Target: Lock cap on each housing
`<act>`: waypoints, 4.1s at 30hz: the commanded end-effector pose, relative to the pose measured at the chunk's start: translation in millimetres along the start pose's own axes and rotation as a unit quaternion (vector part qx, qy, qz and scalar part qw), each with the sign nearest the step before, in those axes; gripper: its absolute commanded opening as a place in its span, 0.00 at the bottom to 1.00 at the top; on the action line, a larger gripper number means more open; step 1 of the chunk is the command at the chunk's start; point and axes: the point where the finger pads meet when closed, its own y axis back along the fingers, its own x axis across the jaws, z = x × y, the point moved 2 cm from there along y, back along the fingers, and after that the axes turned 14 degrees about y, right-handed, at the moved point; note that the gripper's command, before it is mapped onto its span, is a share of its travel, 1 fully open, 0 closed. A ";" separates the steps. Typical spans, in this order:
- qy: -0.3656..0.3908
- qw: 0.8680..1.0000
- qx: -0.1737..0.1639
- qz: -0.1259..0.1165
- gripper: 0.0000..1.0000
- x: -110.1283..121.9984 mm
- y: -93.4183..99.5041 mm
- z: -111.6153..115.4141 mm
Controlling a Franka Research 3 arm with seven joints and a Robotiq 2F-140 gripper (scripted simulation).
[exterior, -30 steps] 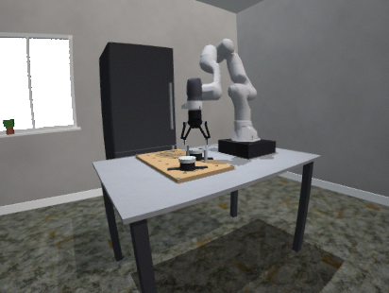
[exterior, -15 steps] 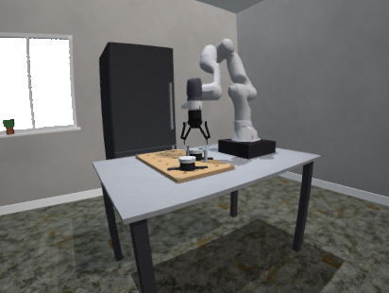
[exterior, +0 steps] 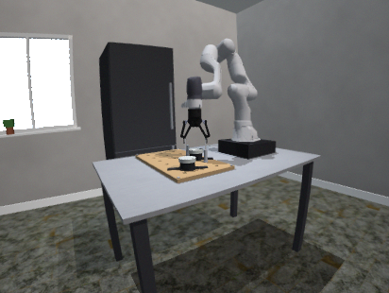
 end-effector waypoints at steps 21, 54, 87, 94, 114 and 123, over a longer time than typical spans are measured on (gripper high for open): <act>0.004 1.000 0.003 0.003 0.78 2.3 36.9 -2.1; -0.167 0.986 0.003 0.003 0.78 0.7 61.6 -1.0; -0.459 0.888 0.004 0.002 0.78 -0.2 60.7 0.2; -0.459 0.888 0.004 0.002 0.78 -0.2 60.7 0.2; -0.459 0.888 0.004 0.002 0.78 -0.1 57.2 0.2; -0.459 0.888 0.004 0.002 0.78 0.1 49.7 0.2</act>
